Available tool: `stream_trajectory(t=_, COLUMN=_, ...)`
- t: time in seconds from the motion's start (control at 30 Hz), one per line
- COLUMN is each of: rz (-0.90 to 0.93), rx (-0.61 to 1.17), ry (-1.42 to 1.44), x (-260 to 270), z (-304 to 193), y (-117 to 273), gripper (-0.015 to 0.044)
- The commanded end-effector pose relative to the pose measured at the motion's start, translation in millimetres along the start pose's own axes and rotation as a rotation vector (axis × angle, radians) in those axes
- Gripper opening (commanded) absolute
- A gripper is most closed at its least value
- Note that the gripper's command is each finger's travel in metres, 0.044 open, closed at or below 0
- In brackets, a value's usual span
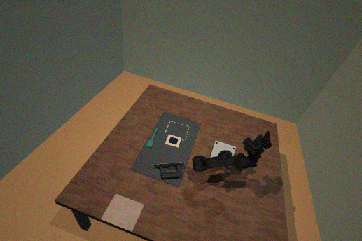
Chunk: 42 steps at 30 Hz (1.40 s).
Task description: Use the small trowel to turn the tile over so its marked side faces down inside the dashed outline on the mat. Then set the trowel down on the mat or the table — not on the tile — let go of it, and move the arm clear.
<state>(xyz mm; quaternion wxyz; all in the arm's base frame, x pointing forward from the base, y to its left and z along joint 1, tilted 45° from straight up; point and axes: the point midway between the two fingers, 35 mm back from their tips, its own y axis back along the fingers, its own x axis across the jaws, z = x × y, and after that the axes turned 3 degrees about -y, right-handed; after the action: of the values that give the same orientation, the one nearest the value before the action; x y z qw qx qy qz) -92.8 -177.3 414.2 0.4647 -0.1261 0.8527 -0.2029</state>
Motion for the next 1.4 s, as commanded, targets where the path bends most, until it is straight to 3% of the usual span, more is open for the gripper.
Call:
stream_trajectory(t=0.0, rz=0.000, rx=-0.001, ry=-0.006, x=0, z=0, y=0, gripper=0.0374)
stream_trajectory(t=0.37, rz=0.023, rx=-0.093, ry=-0.352, x=13, z=14, y=-23, gripper=0.0100)
stream_trajectory(t=1.37, rz=0.321, rx=-0.397, ry=-1.262, x=38, z=110, y=-76, gripper=0.0100)
